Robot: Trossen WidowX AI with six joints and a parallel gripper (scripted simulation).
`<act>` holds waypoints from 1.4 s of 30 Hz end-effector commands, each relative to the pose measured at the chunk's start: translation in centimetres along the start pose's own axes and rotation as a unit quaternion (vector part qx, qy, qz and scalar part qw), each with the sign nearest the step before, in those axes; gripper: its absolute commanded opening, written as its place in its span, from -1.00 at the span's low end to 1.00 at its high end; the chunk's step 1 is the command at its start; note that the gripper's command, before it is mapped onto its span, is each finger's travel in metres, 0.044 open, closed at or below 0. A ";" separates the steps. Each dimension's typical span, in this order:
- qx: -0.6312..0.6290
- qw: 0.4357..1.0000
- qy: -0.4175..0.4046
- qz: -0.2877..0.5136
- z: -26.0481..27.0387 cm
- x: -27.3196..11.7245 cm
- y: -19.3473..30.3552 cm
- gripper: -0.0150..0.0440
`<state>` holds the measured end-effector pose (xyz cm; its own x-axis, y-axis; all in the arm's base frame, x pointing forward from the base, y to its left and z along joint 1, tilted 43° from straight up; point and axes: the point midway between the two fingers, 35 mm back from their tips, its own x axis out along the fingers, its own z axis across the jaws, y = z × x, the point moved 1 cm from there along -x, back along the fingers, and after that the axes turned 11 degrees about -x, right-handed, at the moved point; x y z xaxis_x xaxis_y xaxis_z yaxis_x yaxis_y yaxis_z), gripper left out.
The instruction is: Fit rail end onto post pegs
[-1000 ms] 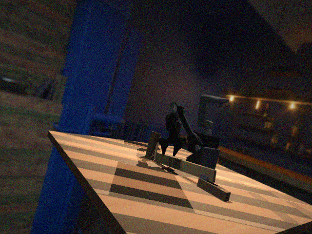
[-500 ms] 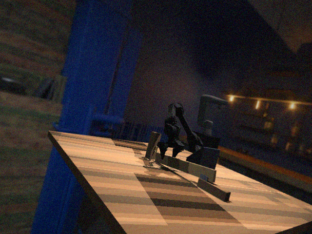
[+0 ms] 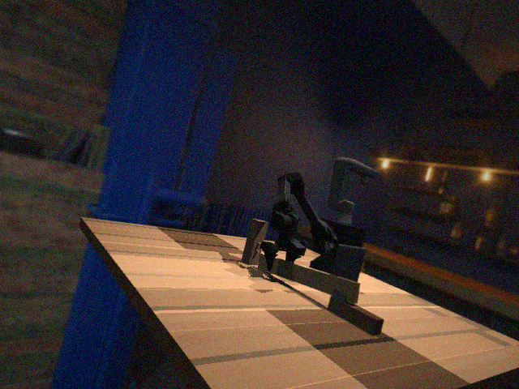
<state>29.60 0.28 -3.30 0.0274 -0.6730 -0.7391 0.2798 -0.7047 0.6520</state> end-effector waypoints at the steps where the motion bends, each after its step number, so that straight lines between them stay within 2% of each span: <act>1: -0.004 1.000 -0.002 0.002 0.1 0.4 0.0 0.73; 13: -0.004 1.000 -0.002 0.002 0.1 0.4 0.0 -0.33; 20: -0.004 1.000 -0.002 0.002 0.1 0.4 0.0 -0.49; 42: -0.004 1.000 -0.002 0.002 0.1 -0.1 -0.1 -0.49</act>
<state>29.51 0.11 -3.48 0.0214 -0.6759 -0.7367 0.2847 -0.7022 0.6526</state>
